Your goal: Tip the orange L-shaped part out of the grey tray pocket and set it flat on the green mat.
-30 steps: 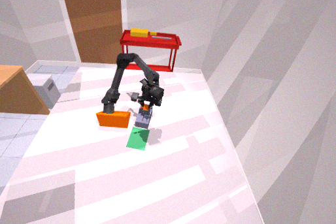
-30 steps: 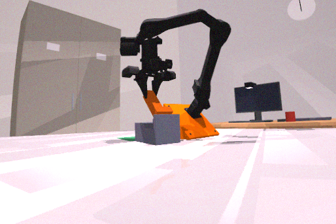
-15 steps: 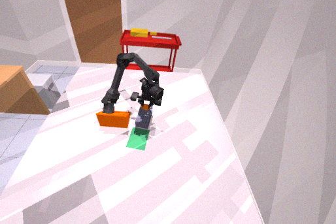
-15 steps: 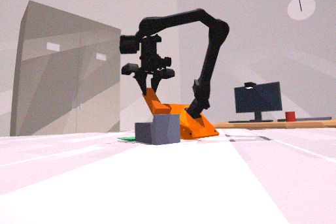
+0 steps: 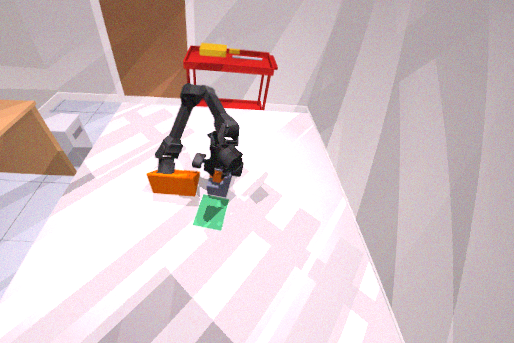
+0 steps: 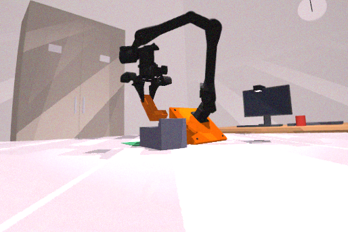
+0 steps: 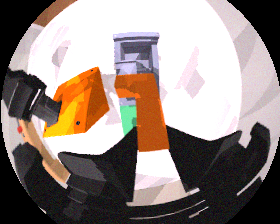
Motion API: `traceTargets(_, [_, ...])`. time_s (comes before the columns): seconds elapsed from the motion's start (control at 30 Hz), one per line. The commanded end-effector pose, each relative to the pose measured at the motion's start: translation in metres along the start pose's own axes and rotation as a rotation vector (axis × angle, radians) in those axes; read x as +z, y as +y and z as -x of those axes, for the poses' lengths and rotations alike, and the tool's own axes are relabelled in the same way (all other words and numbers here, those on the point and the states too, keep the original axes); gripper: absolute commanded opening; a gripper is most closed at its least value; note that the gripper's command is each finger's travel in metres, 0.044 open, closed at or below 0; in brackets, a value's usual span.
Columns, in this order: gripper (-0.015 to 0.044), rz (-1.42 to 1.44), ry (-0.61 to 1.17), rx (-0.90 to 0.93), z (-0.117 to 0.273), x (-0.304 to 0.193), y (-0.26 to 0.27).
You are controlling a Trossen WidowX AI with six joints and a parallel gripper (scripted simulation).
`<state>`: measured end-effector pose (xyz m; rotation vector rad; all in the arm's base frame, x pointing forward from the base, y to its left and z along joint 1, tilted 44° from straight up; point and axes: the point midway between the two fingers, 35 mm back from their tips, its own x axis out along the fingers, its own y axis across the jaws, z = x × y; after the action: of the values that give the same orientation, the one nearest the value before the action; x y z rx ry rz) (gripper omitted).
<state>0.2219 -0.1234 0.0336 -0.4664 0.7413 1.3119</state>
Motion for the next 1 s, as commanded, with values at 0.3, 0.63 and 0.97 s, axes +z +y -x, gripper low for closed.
traceTargets(0.3, [0.0,0.007,0.01,-0.003,0.002,-0.062,0.006])
traceTargets(0.63, [0.0,0.007,0.012,-0.003,0.002,-0.091,0.008])
traceTargets(0.97, [0.0,0.007,0.012,-0.003,-0.011,-0.092,0.008])
